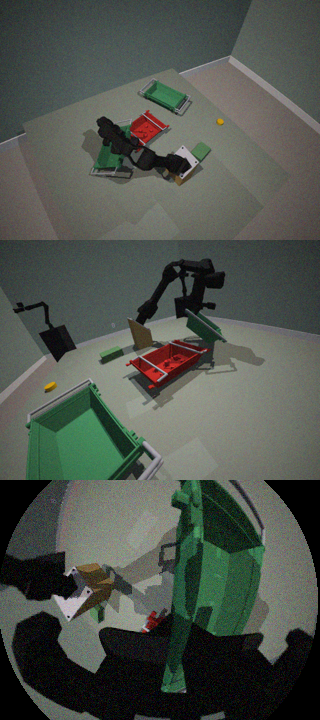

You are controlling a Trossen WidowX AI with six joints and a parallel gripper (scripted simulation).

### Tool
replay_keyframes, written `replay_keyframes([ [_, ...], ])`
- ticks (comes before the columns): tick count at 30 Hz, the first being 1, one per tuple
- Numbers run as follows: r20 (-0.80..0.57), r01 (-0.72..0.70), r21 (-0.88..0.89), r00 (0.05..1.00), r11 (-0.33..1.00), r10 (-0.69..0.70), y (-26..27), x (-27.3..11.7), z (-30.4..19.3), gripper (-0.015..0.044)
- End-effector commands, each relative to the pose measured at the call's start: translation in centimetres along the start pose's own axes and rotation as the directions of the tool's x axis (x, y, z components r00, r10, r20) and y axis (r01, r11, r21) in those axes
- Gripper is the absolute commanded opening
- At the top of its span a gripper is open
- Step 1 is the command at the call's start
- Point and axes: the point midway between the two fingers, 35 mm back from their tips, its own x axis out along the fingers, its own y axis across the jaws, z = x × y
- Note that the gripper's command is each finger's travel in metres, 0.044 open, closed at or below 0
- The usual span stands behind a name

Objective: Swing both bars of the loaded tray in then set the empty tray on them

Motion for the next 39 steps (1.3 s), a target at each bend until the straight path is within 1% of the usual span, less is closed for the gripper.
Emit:
replay_keyframes([
  [1, 0.000, 0.019, 0.033, 1.000, 0.999, -0.019, -0.2, -0.5, -1.6, 0.0000],
  [20, 0.061, 0.031, 0.203, 0.997, 0.979, -0.044, 1.8, -0.1, -9.3, 0.0000],
  [39, 0.119, 0.069, 0.367, 0.985, 0.928, -0.120, 5.7, 0.2, -16.4, 0.0000],
])
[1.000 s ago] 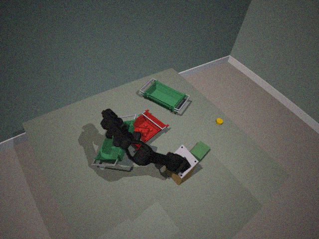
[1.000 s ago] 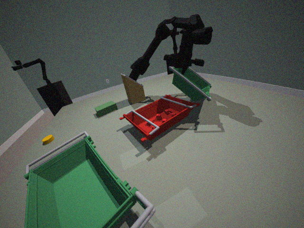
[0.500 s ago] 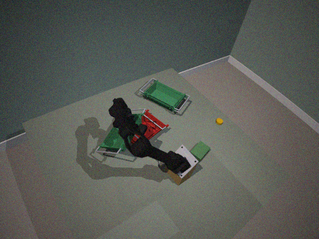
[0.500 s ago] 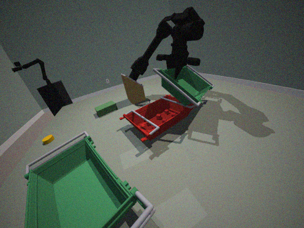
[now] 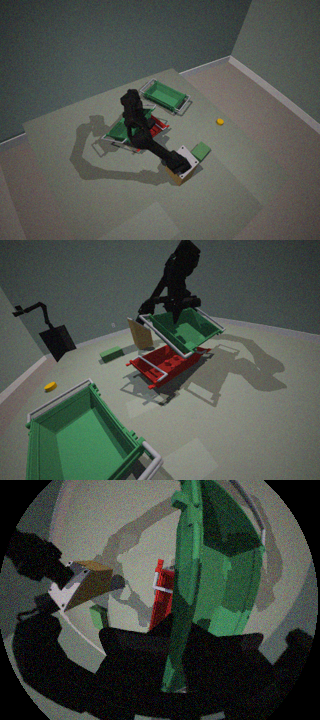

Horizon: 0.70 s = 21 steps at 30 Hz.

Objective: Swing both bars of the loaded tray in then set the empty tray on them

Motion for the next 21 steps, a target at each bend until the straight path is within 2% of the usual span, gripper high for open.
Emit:
replay_keyframes([
  [1, 0.007, 0.040, 0.030, 0.999, 0.999, -0.040, 0.1, -0.9, -1.7, 0.0000],
  [16, 0.070, 0.108, 0.158, 0.990, 0.982, -0.120, 2.6, -1.6, -7.7, 0.0000],
  [21, 0.076, 0.115, 0.171, 0.989, 0.979, -0.130, 2.9, -1.6, -8.3, 0.0000],
])
